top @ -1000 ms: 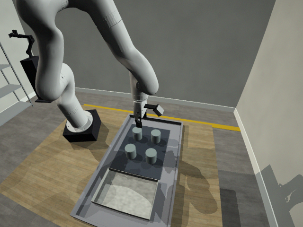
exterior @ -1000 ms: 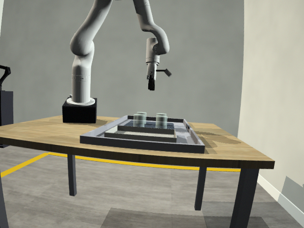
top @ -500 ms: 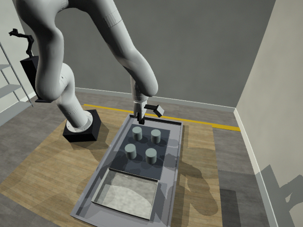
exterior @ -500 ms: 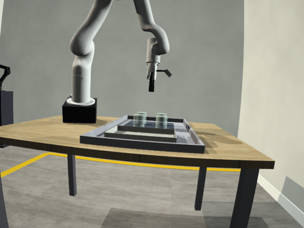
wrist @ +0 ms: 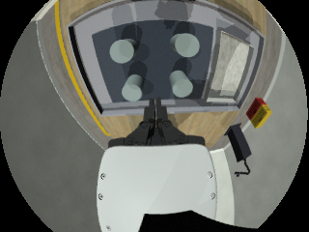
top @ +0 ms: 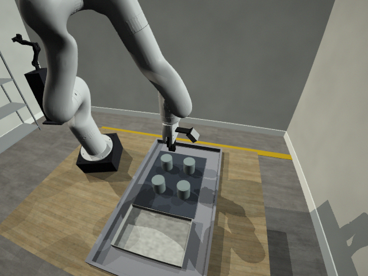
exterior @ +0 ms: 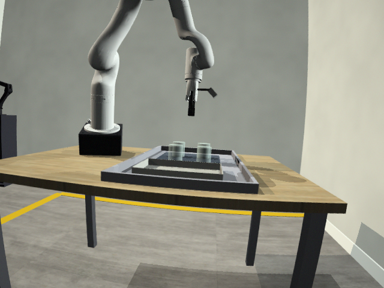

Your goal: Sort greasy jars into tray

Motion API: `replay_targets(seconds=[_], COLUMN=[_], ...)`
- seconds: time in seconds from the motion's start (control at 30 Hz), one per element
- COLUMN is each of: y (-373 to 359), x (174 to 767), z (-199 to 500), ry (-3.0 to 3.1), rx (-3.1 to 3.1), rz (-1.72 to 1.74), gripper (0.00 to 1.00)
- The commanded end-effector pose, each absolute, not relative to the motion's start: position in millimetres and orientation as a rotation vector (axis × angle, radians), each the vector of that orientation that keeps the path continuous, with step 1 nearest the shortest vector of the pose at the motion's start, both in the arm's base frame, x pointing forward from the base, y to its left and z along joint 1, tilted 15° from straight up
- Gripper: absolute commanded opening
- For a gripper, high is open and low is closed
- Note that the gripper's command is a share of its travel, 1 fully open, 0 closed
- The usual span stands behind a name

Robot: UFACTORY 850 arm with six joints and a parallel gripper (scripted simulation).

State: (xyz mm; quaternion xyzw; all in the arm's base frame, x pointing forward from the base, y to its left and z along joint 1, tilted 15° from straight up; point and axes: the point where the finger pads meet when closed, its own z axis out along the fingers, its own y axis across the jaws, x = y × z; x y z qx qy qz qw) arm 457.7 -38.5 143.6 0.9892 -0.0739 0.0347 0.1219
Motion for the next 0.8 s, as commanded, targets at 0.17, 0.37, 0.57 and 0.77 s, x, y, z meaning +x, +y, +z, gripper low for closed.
replay_targets(seconds=[0.17,0.37,0.57,0.77], y=[-50.0,-57.9,-88.6,-119.3], x=[460.7,462.3,462.1,461.8], z=[98.5,67.6,75.4,83.2], ry=[-0.215,-0.215,-0.215,-0.215], rx=[2.887,2.887,2.887,2.887], rz=[0.103,0.103,0.103,0.103], gripper=[0.00,0.00,0.00,0.00])
